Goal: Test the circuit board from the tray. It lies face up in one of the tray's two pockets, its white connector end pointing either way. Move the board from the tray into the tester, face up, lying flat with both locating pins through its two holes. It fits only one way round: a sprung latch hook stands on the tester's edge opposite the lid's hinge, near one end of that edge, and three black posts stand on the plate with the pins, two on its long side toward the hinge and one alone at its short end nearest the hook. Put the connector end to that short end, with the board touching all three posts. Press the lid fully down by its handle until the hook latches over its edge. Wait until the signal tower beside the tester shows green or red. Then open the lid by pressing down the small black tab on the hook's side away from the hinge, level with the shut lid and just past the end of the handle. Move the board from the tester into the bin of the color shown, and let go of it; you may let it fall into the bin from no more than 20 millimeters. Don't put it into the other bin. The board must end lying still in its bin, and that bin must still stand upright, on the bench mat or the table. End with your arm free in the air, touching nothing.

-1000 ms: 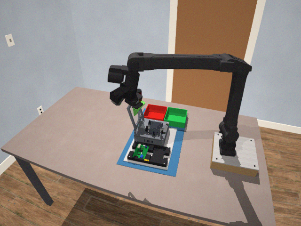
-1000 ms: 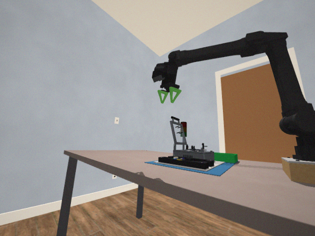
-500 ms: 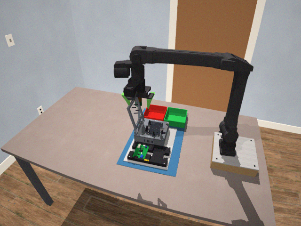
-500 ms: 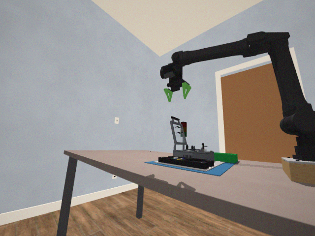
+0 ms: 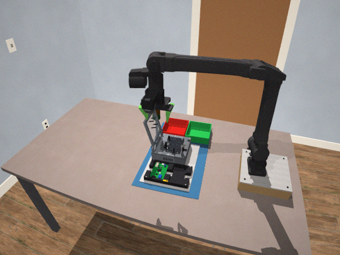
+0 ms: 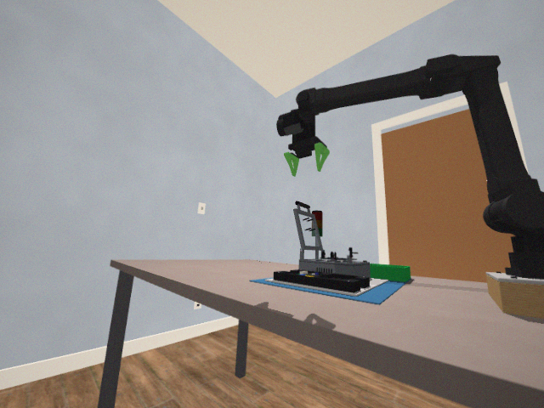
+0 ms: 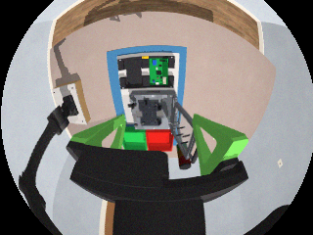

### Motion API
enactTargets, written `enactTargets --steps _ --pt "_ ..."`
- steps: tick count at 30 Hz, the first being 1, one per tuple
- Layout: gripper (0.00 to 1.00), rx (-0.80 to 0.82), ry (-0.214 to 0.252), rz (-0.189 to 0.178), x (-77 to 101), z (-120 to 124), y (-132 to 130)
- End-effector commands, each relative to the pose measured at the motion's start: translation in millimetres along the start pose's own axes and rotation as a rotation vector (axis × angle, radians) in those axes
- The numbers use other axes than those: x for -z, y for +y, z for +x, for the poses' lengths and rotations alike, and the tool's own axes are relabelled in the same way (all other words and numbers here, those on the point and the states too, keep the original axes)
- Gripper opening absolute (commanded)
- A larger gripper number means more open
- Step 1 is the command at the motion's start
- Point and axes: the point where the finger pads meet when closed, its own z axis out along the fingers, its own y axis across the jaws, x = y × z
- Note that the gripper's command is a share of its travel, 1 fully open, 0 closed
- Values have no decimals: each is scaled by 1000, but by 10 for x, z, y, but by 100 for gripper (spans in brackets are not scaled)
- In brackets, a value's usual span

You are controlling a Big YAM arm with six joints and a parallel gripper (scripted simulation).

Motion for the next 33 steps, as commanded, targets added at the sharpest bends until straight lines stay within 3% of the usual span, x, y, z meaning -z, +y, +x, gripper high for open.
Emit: enactTargets --steps 1,27,31,33 --pt "92 10 -13 34 201 -39 -68" --pt "92 10 -13 34 200 -39 -67" --pt "92 7 -6 12 75 -28 0" --pt "92 2 -7 30 61 -37 -10"
